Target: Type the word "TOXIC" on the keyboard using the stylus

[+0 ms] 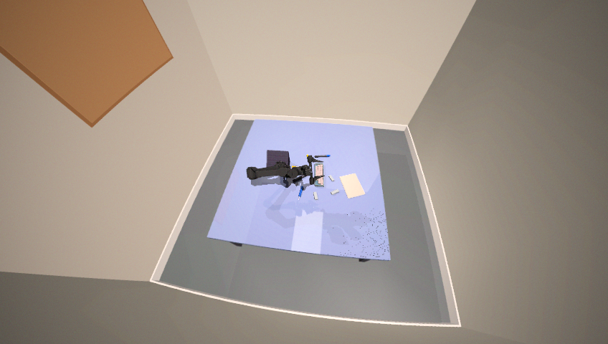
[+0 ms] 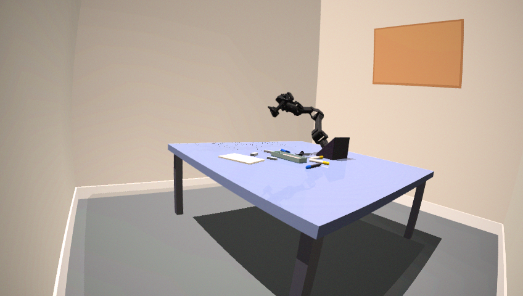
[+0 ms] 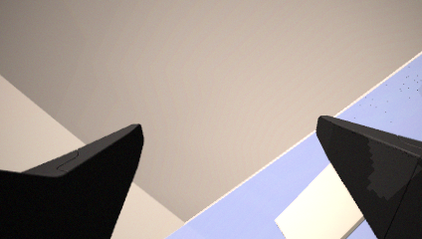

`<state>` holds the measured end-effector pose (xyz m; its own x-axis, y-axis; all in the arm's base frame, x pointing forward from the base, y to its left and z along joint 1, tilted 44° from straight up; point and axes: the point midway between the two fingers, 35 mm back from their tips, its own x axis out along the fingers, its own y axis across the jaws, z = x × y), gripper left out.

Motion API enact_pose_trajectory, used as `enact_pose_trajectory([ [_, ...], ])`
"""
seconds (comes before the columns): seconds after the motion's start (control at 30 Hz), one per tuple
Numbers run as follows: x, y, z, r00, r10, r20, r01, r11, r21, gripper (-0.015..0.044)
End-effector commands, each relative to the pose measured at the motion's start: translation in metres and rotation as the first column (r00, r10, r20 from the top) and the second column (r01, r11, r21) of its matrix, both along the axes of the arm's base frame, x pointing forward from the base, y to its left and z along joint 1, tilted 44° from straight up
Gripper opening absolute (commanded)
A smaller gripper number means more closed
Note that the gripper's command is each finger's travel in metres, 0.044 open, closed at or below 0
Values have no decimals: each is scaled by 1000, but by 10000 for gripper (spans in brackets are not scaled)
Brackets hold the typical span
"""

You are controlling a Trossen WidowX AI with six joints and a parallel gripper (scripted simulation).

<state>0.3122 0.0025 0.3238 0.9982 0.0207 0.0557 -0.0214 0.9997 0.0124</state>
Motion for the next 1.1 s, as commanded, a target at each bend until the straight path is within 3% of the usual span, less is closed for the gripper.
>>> enact_pose_trajectory([
  [0.0, 2, 0, -2, 1000, -2, -12, 2, 1000, 3, 414],
  [0.23, 50, 4, -94, 894, -89, -440, 116, 993, 34, 230],
  [0.4, 62, 5, -167, 687, -189, -701, 214, 975, -53, 99],
  [0.53, 58, 5, -220, 475, -290, -831, 255, 949, -186, 0],
  [0.7, 42, 3, -275, 198, -443, -875, 231, 888, -397, 0],
  [0.9, 16, -1, -322, -77, -644, -761, 81, 757, -649, 0],
  [1.07, 11, -3, -330, -126, -692, -711, 27, 714, -700, 0],
])
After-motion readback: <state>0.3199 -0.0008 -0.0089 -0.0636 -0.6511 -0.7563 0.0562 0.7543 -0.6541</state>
